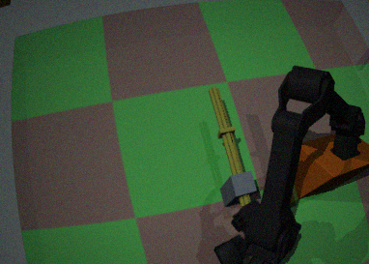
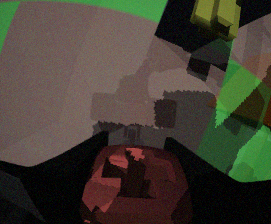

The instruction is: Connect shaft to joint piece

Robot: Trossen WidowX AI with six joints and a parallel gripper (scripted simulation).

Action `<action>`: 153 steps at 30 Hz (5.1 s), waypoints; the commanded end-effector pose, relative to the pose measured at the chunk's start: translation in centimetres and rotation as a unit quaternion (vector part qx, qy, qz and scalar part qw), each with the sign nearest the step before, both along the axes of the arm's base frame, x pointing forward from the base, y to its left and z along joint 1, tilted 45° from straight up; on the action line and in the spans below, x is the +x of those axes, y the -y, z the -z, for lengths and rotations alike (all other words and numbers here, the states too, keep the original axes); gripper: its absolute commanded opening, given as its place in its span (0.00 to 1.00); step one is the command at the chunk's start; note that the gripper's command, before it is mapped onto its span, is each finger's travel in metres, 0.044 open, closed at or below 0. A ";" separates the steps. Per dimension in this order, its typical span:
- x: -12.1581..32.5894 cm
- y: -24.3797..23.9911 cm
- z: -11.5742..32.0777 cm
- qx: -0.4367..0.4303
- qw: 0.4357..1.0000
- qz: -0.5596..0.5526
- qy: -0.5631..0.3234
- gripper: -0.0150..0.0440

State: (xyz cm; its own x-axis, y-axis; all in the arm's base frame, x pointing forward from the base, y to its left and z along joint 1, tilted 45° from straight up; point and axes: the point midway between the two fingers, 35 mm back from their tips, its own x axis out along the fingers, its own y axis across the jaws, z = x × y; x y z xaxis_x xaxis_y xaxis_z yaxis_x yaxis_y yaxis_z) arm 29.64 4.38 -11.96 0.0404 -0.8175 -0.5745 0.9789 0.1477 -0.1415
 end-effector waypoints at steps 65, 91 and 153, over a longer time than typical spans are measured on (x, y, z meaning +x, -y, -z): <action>-1.1 0.8 0.6 0.096 0.989 0.089 0.075 0.25; -1.1 0.8 0.6 0.096 0.989 0.089 0.075 0.95; -0.5 -7.5 -7.3 0.049 0.932 -0.209 -0.293 1.00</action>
State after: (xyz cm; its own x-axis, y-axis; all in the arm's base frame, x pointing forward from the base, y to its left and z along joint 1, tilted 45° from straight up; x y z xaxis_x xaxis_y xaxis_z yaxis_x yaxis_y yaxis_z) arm 29.14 11.03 -5.60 0.0006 -0.7579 -0.6524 0.6830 0.4768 -0.5533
